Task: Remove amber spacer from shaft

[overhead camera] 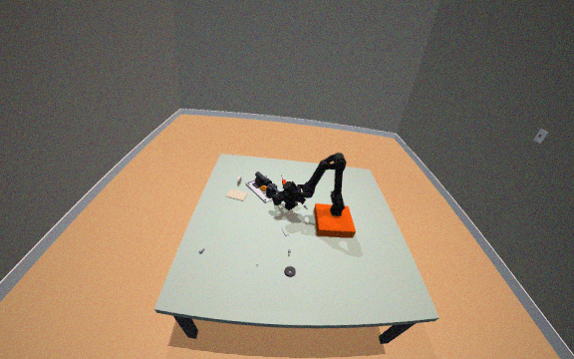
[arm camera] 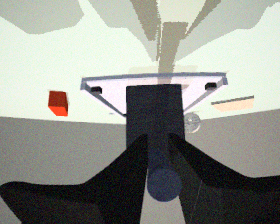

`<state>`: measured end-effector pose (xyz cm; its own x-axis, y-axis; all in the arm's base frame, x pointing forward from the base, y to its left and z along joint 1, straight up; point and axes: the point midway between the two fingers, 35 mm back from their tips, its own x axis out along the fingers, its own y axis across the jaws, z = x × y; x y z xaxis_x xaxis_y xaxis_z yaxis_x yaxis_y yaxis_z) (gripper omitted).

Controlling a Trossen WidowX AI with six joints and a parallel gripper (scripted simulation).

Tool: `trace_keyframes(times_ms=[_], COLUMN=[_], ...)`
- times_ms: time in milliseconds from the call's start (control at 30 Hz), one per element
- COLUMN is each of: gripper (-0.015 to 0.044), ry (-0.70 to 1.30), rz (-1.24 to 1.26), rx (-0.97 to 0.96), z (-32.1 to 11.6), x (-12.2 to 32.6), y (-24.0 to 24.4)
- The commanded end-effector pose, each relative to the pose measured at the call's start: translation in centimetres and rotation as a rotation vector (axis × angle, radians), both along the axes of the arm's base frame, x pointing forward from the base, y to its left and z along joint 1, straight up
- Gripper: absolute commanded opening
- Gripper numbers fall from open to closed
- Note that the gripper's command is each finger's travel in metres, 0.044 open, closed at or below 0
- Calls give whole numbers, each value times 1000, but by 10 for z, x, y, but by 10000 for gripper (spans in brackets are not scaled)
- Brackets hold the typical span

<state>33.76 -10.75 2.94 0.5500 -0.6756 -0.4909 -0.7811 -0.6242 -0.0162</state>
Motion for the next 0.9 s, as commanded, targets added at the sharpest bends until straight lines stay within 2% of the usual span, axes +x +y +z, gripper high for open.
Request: trace_keyframes(times_ms=[0,867], gripper=[0,0], ry=[-2,-2], rz=[-1,-1], rx=[-1,-2], z=[1,1], x=[2,9], y=[-2,-10])
